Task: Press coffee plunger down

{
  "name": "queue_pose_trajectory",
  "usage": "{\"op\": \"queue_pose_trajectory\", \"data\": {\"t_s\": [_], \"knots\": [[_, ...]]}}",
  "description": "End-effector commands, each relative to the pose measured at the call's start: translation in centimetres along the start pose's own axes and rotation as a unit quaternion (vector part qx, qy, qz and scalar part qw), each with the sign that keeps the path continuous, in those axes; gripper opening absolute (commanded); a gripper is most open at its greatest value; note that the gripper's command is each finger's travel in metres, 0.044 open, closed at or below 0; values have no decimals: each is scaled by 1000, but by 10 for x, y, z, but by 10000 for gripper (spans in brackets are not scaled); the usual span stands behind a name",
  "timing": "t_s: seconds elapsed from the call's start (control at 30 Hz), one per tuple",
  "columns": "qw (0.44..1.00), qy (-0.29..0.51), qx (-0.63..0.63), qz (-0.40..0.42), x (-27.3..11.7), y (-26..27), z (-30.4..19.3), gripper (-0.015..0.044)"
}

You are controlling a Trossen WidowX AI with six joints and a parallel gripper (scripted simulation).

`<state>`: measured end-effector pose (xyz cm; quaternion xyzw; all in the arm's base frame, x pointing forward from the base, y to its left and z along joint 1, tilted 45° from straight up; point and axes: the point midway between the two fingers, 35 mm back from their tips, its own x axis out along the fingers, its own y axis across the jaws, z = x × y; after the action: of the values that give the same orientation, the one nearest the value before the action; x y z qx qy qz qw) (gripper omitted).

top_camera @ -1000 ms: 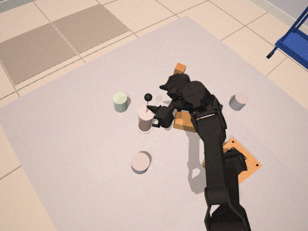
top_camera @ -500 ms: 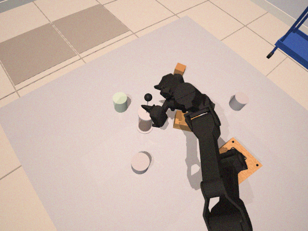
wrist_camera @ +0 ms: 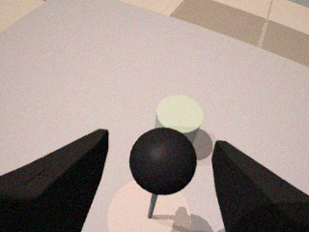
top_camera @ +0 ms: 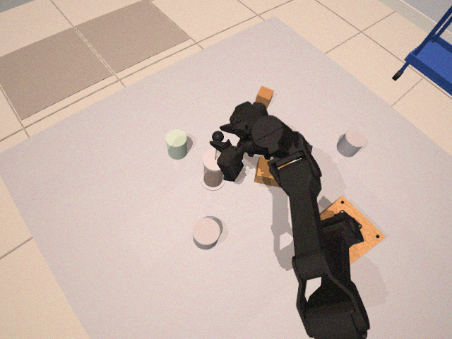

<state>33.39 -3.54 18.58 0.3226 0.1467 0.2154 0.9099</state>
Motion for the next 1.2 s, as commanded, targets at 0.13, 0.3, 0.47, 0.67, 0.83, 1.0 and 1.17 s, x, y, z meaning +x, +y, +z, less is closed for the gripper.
{"op": "queue_pose_trajectory", "data": {"t_s": [0.13,0.3,0.47,0.67,0.83,1.0,1.17], "knots": [[1000,1,4,-1,1,-1,-1,111],[1000,1,4,-1,1,-1,-1,111],[1000,2,4,-1,4,-2,-4,111],[1000,2,4,-2,10,-3,-12,111],[1000,2,3,-2,15,-4,-18,111],[1000,3,3,-2,20,-5,-25,111],[1000,3,3,-2,25,-5,-31,111]]}}
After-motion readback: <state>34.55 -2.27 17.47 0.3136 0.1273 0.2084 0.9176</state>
